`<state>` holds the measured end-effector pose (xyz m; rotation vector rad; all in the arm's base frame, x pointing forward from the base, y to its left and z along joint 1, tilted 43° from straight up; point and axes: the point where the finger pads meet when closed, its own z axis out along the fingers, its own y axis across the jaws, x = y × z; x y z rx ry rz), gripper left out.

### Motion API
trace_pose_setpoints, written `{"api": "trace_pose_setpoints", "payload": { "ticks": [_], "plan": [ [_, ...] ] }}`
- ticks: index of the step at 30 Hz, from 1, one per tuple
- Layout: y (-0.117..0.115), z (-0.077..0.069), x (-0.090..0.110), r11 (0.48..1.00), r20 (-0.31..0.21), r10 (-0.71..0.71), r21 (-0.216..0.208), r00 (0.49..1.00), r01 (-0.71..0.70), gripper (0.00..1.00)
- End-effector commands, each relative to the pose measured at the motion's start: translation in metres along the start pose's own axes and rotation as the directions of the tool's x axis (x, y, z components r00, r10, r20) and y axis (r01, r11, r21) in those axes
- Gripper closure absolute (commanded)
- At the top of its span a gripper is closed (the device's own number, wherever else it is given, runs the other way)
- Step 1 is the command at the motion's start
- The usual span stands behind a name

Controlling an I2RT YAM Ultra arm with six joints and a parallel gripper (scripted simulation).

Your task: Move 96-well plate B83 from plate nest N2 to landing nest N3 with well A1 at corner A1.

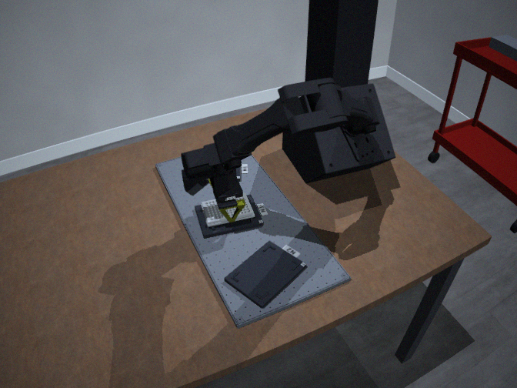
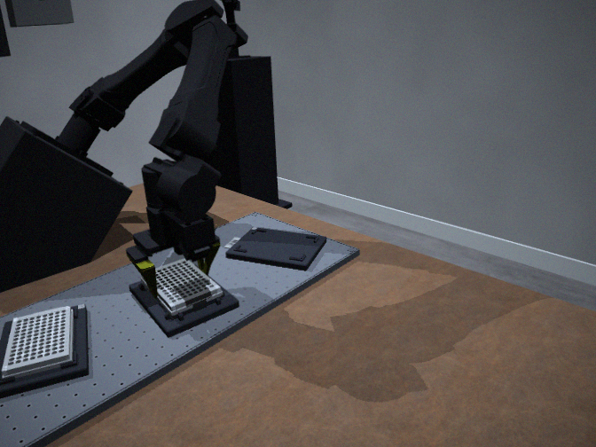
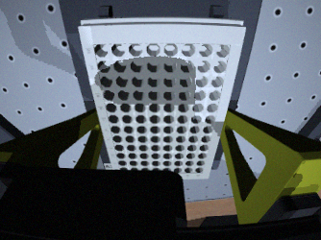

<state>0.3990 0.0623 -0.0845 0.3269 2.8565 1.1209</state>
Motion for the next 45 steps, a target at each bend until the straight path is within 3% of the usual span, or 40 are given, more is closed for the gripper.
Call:
{"api": "trace_pose_setpoints", "payload": {
  "ticks": [1, 45],
  "plan": [
    [0.0004, -0.0042, -0.0037, 1.000, 0.016, -0.002, 0.000, 1.000, 0.002, 1.00],
    [0.0001, 0.0021, -0.0024, 1.000, 0.015, -0.002, -0.001, 1.000, 0.002, 1.00]
  ]
}}
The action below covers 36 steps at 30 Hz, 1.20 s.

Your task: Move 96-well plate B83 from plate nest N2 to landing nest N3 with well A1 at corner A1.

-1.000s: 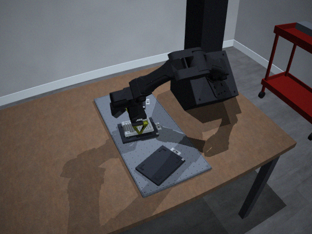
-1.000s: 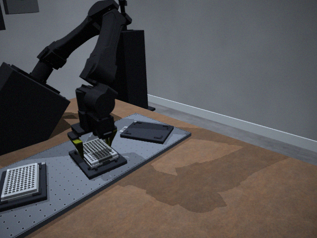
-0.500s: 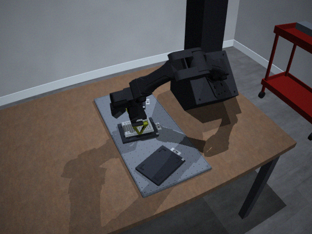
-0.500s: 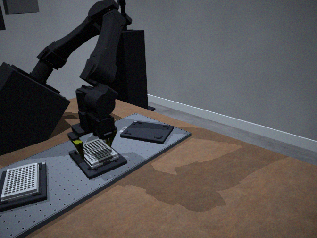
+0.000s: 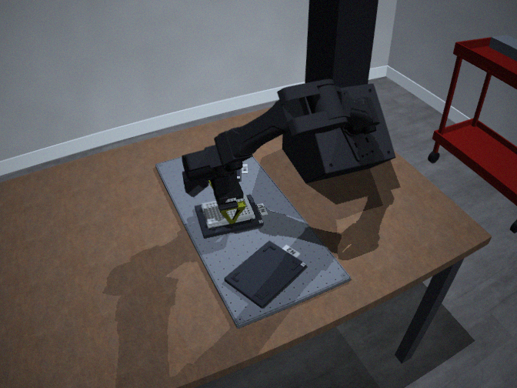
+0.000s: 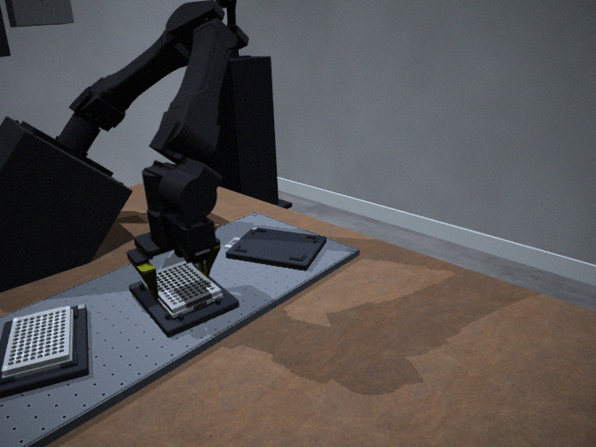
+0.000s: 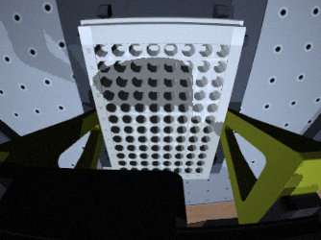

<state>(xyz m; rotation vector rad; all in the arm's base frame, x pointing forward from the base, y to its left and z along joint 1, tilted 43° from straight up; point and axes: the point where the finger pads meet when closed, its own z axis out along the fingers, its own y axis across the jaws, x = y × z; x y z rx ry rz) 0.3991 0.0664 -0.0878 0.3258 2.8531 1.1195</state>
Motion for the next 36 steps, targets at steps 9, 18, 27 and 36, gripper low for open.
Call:
{"api": "trace_pose_setpoints", "payload": {
  "ticks": [9, 18, 27, 36],
  "plan": [
    [-0.0006, -0.0016, -0.0032, 1.000, 0.012, 0.000, 0.000, 1.000, 0.000, 1.00],
    [-0.0007, -0.0004, -0.0030, 1.000, 0.012, 0.000, 0.000, 1.000, 0.000, 1.00],
    [-0.0007, 0.0000, -0.0030, 1.000, 0.012, 0.000, 0.000, 1.000, 0.000, 0.00],
    [-0.0007, 0.0000, -0.0030, 1.000, 0.012, 0.000, 0.000, 1.000, 0.000, 0.00]
  ]
}}
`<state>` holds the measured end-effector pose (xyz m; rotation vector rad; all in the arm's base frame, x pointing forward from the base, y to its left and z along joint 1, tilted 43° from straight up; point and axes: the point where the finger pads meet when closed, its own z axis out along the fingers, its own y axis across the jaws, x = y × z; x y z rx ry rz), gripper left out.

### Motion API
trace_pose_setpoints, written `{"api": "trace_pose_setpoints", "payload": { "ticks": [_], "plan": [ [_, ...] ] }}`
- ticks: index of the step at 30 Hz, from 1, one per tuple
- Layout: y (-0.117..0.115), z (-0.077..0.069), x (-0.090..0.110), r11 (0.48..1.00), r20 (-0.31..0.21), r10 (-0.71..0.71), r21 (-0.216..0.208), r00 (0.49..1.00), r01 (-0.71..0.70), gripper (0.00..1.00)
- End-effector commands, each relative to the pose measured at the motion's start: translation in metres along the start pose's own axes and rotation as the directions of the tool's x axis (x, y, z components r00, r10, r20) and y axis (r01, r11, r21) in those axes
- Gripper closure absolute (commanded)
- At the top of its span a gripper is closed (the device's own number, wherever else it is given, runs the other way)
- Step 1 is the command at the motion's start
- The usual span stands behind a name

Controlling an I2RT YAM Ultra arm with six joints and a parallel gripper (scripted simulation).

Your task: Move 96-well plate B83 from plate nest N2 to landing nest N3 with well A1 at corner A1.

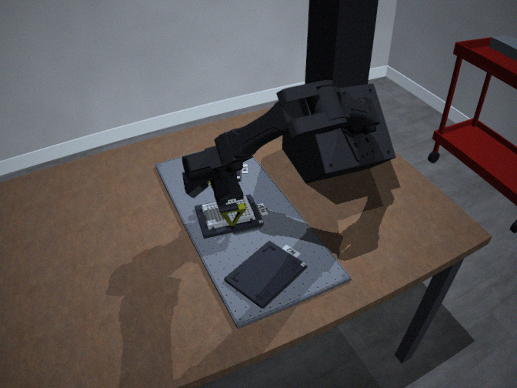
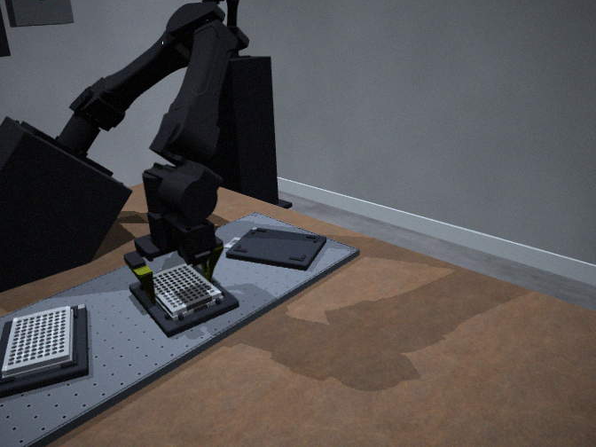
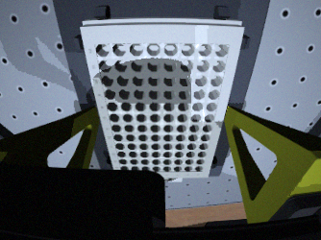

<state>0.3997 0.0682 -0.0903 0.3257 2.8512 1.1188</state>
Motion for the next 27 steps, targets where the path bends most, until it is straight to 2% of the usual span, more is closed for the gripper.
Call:
{"api": "trace_pose_setpoints", "payload": {
  "ticks": [1, 5, 19, 27],
  "plan": [
    [0.000, -0.003, -0.003, 1.000, 0.010, 0.000, 0.000, 1.000, 0.000, 0.00],
    [0.000, -0.003, -0.003, 1.000, 0.010, 0.000, 0.000, 1.000, 0.000, 0.00],
    [-0.001, -0.035, -0.002, 1.000, 0.010, 0.000, 0.000, 1.000, 0.000, 0.00],
    [-0.001, -0.035, -0.002, 1.000, 0.010, 0.000, 0.000, 1.000, 0.000, 0.00]
  ]
}}
